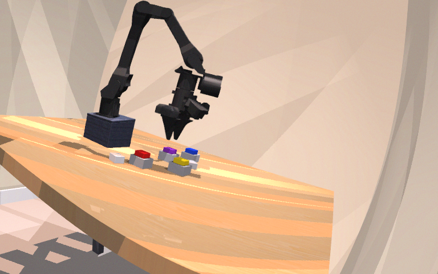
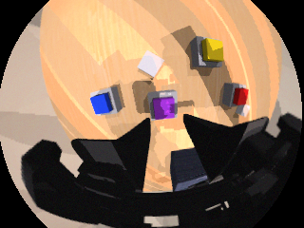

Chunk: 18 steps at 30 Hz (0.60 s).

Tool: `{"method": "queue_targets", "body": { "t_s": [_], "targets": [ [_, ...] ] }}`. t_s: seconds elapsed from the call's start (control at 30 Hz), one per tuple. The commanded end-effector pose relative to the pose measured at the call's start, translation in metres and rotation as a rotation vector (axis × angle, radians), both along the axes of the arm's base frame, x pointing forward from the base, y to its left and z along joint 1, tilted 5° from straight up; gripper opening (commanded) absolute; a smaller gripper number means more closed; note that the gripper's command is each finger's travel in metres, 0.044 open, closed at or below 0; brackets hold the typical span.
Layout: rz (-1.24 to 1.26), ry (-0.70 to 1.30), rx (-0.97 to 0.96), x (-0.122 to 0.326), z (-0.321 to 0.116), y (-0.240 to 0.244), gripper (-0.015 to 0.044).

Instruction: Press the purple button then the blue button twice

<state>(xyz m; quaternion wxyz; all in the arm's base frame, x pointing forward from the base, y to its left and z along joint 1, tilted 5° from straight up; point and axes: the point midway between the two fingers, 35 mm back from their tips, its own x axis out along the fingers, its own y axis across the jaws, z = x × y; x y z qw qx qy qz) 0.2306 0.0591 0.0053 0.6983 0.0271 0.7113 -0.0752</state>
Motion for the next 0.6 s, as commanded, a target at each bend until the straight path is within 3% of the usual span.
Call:
{"method": "queue_targets", "body": {
  "t_s": [0.0, 0.57],
  "targets": [
    [0.003, -0.009, -0.004, 0.002, -0.001, -0.001, 0.0032],
    [0.003, -0.009, -0.004, 0.002, -0.014, -0.002, 0.002]
  ]
}}
